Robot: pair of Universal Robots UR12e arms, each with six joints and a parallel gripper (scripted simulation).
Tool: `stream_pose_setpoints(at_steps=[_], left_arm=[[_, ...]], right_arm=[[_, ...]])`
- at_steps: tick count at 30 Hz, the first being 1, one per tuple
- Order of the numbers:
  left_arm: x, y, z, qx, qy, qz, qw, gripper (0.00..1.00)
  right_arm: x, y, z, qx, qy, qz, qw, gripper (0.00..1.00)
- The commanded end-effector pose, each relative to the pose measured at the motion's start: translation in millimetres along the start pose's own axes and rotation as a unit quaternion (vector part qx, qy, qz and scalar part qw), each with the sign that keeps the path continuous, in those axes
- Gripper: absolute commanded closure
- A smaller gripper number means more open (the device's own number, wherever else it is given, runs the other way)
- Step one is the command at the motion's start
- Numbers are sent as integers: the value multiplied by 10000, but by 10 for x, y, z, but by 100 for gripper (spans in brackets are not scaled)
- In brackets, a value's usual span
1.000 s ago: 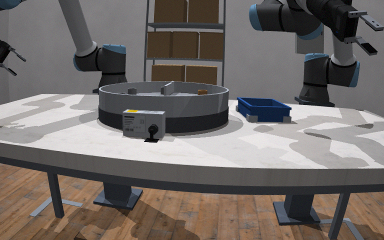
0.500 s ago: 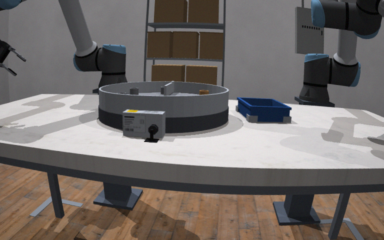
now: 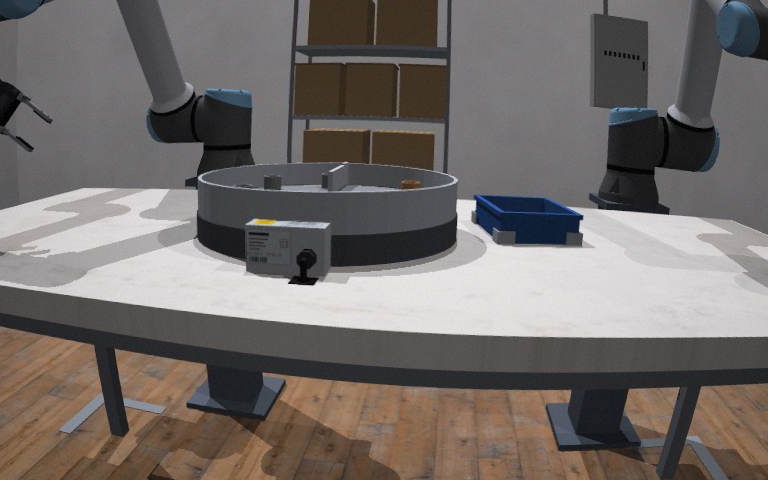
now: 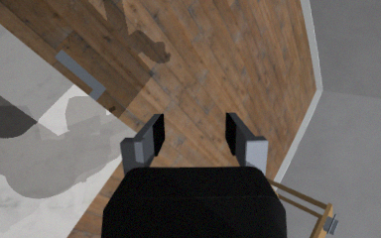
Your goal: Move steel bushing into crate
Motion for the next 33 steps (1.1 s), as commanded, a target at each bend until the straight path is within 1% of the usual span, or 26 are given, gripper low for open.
stream_pose_setpoints(at_steps=[1,2,4,5,7,8,10,11,13,15,16,18,19,21,22,24,26,27,30,32,33], left_arm=[[-188,-982,-34,796,-356,274,9958,0],[-226,-1162,-43,796,-356,274,9958,0],[-255,-1528,-116,1229,-528,426,9901,0],[-283,-1707,-136,1229,-528,426,9901,0],[-295,-2061,-226,1663,-690,578,9820,0],[-316,-2240,-254,1663,-690,578,9820,0],[-312,-2589,-361,2096,-843,730,9714,0],[-324,-2767,-399,2096,-843,730,9714,0],[-304,-3109,-522,2524,-986,881,9585,0],[-304,-3109,-522,2524,-986,881,9585,0],[-290,-3608,-681,2736,-1054,956,9513,0],[-247,-3838,-799,3154,-1181,1104,9351,0],[-239,-4010,-857,3154,-1181,1104,9351,0],[-179,-4337,-1020,3563,-1298,1249,9169,0],[-163,-4504,-1085,3563,-1298,1249,9169,0],[-88,-4812,-1261,3959,-1405,1389,8968,0],[-4,-5112,-1445,4342,-1501,1525,8750,0],[27,-5271,-1524,4342,-1501,1525,8750,0],[181,-5694,-1824,4887,-1627,1719,8397,0],[181,-5694,-1824,4887,-1627,1719,8397,0],[323,-6107,-2100,5060,-1665,1780,8274,0]], right_arm=[[9,3,10,7,-3,-6,10000,0],[9,3,10,7,-3,-6,10000,0],[9,3,10,7,-3,-6,10000,0],[9,3,10,7,-3,-6,10000,0],[9,3,10,7,-3,-6,10000,0],[9,3,10,7,-3,-6,10000,0],[9,3,10,7,-3,-6,10000,0],[9,3,10,7,-3,-6,10000,0],[9,3,10,7,-3,-6,10000,0],[9,3,10,7,-3,-6,10000,0],[9,3,10,7,-3,-6,10000,0],[9,3,10,7,-3,-6,10000,0],[9,3,10,7,-3,-6,10000,0],[9,3,10,7,-3,-6,10000,0],[9,3,10,7,-3,-6,10000,0],[9,3,10,7,-3,-6,10000,0],[9,3,10,7,-3,-6,10000,0],[9,3,10,7,-3,-6,10000,0],[9,3,10,7,-3,-6,10000,0],[9,3,10,7,-3,-6,10000,0],[9,3,10,7,-3,-6,10000,0]])
Point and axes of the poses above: on each arm, the point where the finger pads meet when closed, its own x axis back along the fingers, its own z axis across the jaws, y = z × x, the point moved 1 cm from there along x, back along the fingers, and after that the axes turned 15 degrees about -x, right-handed, at the moved point
